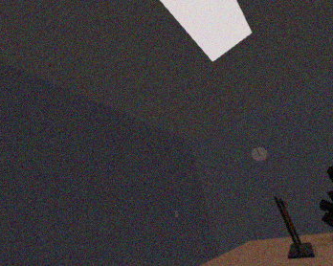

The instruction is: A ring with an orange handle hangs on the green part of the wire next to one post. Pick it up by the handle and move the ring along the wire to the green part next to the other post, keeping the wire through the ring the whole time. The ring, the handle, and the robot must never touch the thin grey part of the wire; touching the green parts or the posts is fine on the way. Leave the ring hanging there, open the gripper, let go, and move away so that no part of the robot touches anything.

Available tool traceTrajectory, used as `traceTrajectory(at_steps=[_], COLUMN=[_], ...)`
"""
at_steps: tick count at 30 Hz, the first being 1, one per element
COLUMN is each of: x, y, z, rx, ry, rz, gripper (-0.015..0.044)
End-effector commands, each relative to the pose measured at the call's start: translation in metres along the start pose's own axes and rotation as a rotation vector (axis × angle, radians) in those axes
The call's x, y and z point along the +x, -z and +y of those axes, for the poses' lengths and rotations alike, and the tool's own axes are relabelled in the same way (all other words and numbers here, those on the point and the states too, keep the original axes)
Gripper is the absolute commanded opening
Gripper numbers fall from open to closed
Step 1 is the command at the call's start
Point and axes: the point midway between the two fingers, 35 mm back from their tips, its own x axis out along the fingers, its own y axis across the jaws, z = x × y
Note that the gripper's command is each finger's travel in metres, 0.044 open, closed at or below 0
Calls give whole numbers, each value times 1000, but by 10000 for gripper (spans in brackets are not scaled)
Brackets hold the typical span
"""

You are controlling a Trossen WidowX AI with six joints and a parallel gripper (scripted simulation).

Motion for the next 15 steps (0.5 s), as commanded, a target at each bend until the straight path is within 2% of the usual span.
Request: traceTrajectory(at_steps=[1, 6, 12, 15], x=[-18, -56, -120, -128], y=[-19, -35, -43, -40], z=[66, 138, 208, 210], rx=[79, 172, 274, 285], ry=[-250, -567, -949, -992], rz=[-94, -180, -233, -235], gripper=[160, 160, 160, 160])
